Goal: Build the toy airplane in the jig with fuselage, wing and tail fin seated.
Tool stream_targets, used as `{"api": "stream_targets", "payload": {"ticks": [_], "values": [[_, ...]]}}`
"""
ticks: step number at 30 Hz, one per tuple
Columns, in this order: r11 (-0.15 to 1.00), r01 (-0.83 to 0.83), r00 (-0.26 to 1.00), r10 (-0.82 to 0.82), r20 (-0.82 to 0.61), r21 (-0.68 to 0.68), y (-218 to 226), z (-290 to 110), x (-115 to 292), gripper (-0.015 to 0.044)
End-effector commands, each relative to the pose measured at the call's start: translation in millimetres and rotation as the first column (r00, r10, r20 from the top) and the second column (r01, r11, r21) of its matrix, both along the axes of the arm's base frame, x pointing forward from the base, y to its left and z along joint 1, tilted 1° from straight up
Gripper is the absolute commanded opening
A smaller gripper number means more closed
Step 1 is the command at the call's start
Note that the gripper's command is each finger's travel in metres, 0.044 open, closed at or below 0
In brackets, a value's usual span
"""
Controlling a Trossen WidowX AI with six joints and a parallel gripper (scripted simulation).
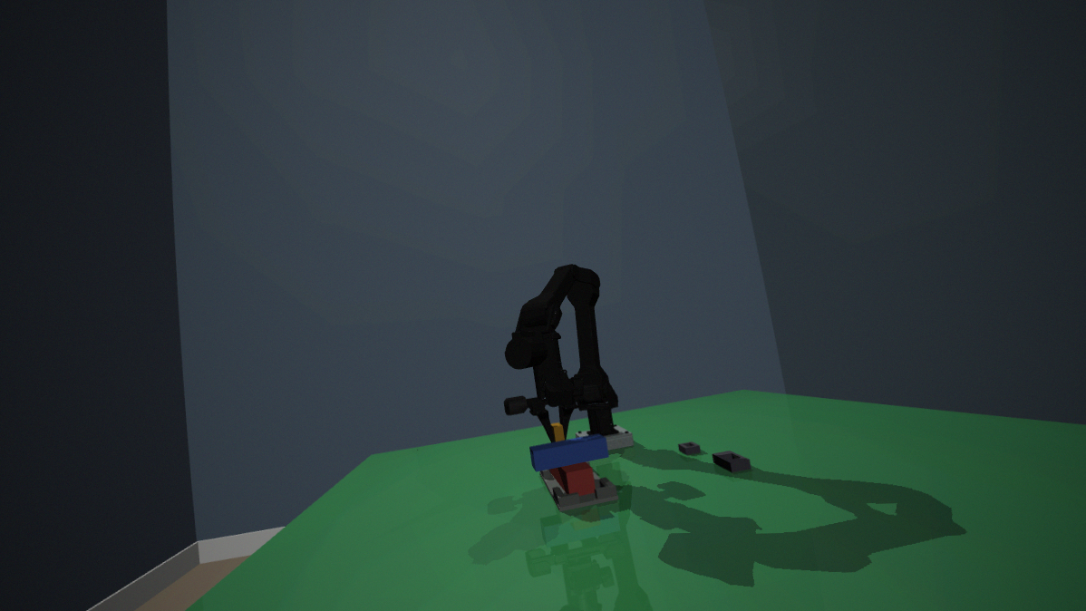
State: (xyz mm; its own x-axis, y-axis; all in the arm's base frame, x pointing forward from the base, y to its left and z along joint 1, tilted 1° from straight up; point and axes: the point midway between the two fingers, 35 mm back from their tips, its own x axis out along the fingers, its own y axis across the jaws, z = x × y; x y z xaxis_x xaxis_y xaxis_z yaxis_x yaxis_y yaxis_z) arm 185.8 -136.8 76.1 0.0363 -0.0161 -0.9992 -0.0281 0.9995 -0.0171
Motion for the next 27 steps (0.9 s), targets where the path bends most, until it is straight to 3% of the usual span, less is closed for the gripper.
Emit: {"api": "stream_targets", "payload": {"ticks": [1,7,11,21,27], "values": [[1.000,-0.001,1.000,0.001,0.002,0.002,0.4,-2.4,0.3,0.0065],[1.000,0.000,1.000,0.000,0.000,0.000,0.1,-0.6,-0.1,0.0005],[1.000,0.000,1.000,0.000,0.000,0.000,0.1,-0.6,-0.1,0.0000],[1.000,0.000,1.000,0.000,0.000,0.000,0.1,-0.6,-0.1,0.0260],[1.000,0.000,1.000,0.000,0.000,0.000,0.1,-0.6,-0.1,0.0260]]}}
